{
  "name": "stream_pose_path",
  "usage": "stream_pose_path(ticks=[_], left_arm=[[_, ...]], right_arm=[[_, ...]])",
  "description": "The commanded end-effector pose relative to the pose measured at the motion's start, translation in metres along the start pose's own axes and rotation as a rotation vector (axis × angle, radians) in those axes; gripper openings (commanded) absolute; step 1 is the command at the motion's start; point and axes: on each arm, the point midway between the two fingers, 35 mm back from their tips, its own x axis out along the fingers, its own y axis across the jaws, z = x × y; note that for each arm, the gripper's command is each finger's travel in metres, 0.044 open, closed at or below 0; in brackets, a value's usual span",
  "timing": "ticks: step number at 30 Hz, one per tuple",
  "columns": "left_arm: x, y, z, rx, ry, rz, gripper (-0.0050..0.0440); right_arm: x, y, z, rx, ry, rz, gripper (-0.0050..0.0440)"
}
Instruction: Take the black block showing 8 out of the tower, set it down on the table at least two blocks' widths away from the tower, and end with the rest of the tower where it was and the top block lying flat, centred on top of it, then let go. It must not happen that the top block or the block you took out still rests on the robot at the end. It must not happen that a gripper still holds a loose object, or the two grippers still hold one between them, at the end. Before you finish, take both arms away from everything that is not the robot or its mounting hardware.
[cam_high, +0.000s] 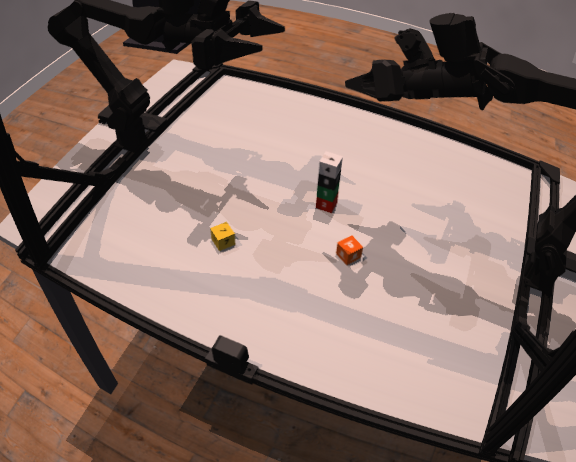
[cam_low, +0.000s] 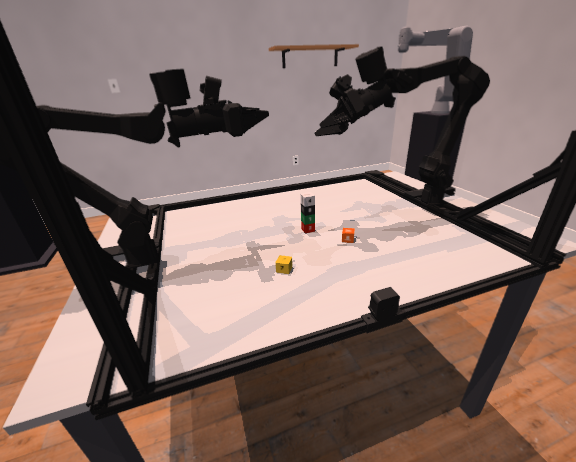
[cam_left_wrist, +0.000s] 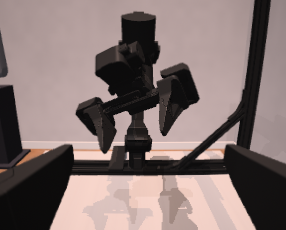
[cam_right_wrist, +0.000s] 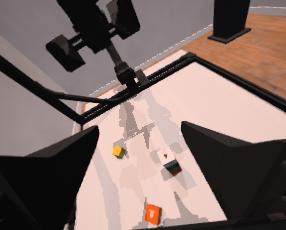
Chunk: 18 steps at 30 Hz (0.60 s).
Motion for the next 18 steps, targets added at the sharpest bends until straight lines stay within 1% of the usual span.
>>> stream_pose_path(ticks=[1, 3, 5, 10, 16, 18], left_arm=[[0.0, 0.0, 0.0, 0.0, 0.0, 0.0, 0.04], [0.0, 0.0, 0.0, 0.0, 0.0, 0.0, 0.04], [0.0, 0.0, 0.0, 0.0, 0.0, 0.0, 0.04], [0.0, 0.0, 0.0, 0.0, 0.0, 0.0, 0.04], [0.0, 0.0, 0.0, 0.0, 0.0, 0.0, 0.04], [0.0, 0.0, 0.0, 0.0, 0.0, 0.0, 0.04]], right_arm=[[0.013, -0.004, -0.001, 0.082, 0.063, -0.051, 0.04], [0.026, -0.01, -0.01, 0.164, 0.148, -0.119, 0.04], [0.039, -0.014, -0.013, 0.251, 0.201, -0.178, 0.04], [0.061, -0.025, -0.027, 0.409, 0.316, -0.325, 0.04], [0.081, -0.04, -0.047, 0.589, 0.425, -0.533, 0.04], [0.081, -0.04, -0.047, 0.589, 0.425, -0.533, 0.04]])
